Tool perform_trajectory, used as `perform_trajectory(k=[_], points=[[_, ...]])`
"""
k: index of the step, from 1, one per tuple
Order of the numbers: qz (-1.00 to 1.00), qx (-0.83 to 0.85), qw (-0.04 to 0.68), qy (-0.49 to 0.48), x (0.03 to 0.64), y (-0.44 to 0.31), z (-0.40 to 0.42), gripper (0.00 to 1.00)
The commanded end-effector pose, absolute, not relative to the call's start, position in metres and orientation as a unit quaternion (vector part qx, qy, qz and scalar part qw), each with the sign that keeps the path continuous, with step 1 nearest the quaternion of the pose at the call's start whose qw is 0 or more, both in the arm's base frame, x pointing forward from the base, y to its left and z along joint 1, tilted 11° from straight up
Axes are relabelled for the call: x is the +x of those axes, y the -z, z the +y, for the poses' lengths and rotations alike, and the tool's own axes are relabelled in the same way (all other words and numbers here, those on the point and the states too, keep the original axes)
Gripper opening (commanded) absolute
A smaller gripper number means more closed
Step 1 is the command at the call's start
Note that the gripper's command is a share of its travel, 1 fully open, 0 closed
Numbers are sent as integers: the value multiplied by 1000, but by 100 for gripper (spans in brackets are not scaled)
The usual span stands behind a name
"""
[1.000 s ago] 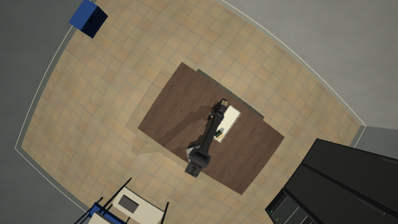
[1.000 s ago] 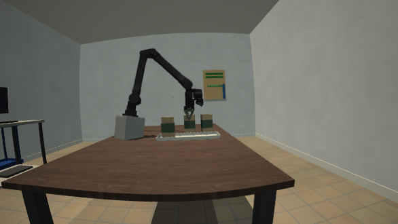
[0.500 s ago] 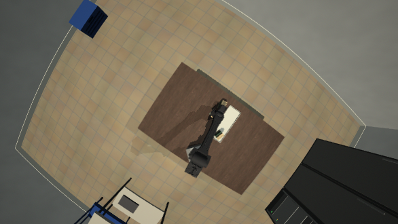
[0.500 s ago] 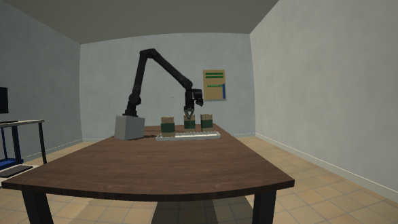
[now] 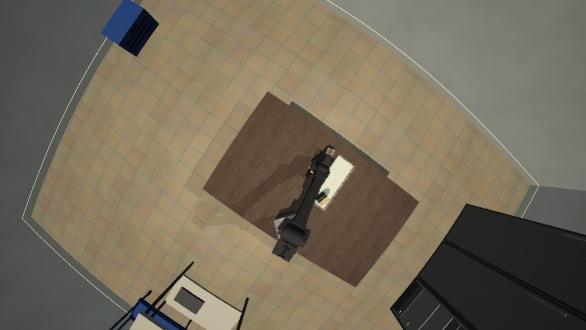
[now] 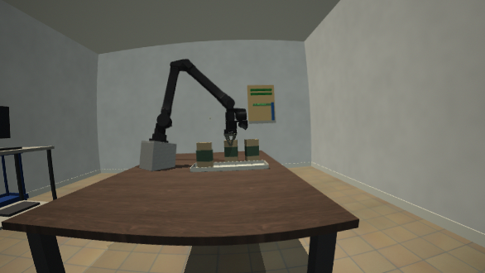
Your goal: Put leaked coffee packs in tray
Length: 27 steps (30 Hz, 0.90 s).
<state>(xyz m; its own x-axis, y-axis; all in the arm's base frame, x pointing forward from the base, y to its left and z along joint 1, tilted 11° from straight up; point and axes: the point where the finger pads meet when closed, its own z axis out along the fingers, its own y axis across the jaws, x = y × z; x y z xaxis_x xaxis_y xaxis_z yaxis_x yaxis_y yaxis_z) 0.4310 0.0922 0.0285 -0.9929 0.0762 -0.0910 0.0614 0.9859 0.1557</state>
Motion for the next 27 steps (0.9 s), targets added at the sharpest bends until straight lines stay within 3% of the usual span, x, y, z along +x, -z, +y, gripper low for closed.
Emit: perform_trajectory(k=[1,2,3,27], points=[[994,33,69,-80,447,-36,100,77],[994,33,69,-80,447,-36,100,77],[994,33,69,-80,447,-36,100,24],[994,33,69,-80,447,-36,100,24]])
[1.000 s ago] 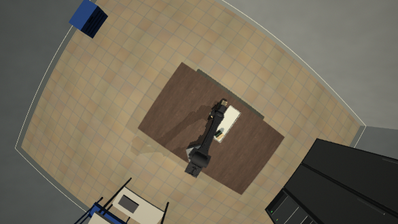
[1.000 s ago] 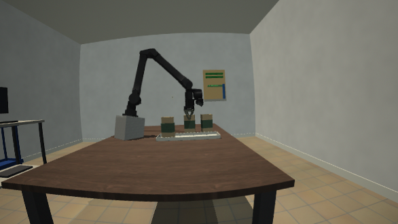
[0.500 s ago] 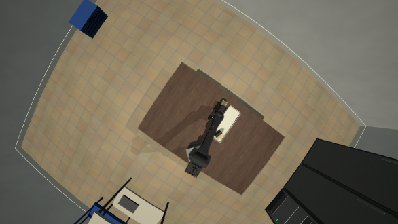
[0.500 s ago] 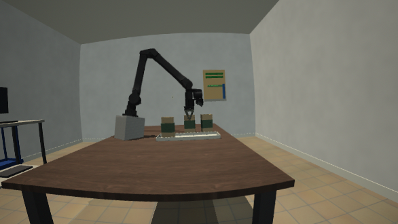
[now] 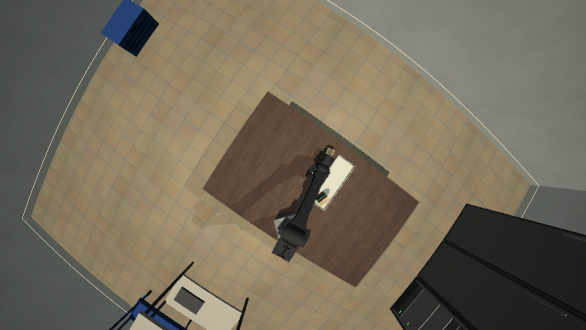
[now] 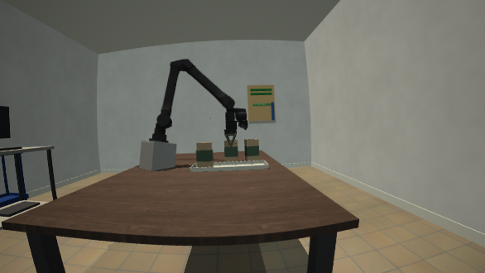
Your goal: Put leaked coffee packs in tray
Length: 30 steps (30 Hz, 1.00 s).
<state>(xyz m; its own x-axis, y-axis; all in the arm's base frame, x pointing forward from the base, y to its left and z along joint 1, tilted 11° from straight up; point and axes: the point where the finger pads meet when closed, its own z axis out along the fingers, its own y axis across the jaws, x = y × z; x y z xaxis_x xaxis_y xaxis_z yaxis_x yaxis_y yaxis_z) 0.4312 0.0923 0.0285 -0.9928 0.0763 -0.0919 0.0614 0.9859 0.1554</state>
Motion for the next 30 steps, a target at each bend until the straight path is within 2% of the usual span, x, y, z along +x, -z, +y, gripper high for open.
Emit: perform_trajectory(k=[1,30], points=[[994,33,69,-80,447,-36,100,24],[993,33,80,-83,451,-47,99,24]])
